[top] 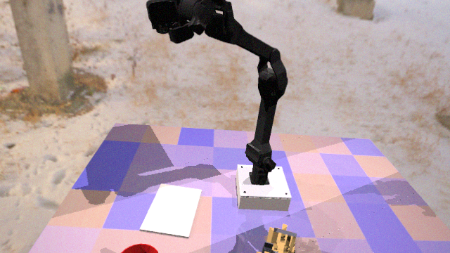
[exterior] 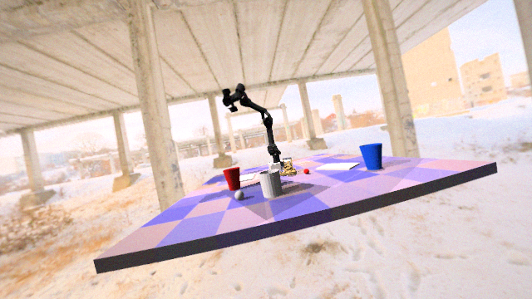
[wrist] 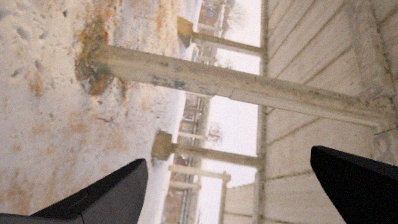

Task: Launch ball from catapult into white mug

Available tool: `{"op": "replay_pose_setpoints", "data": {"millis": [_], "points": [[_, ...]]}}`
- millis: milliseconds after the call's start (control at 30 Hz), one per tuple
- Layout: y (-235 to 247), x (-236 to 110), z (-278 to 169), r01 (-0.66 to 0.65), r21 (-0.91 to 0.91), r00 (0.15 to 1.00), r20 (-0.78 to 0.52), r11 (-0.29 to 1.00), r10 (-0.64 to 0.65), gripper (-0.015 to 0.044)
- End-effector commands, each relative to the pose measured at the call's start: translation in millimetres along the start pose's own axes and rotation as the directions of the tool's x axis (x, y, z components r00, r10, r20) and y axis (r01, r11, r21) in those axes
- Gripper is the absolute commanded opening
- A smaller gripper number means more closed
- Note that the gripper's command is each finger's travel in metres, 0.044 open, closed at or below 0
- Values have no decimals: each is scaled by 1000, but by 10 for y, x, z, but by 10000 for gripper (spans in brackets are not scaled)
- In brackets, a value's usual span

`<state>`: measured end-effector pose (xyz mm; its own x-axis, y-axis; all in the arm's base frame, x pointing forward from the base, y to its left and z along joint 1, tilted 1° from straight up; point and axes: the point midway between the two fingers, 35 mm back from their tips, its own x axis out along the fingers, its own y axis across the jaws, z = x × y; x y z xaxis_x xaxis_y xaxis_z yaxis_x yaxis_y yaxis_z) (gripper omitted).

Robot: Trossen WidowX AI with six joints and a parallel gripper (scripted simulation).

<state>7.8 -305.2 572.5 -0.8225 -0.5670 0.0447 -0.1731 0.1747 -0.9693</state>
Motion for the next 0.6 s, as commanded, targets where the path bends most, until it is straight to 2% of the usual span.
{"op": "replay_pose_setpoints", "data": {"millis": [0,33,267,567], "points": [[0,-6,11,2,2,1000,4,1000,-2,426],[1,-24,46,9,7,1000,17,1000,-10,440],[50,-318,511,76,85,974,205,993,-92,440],[235,-831,1079,68,186,874,462,980,-149,440]]}}
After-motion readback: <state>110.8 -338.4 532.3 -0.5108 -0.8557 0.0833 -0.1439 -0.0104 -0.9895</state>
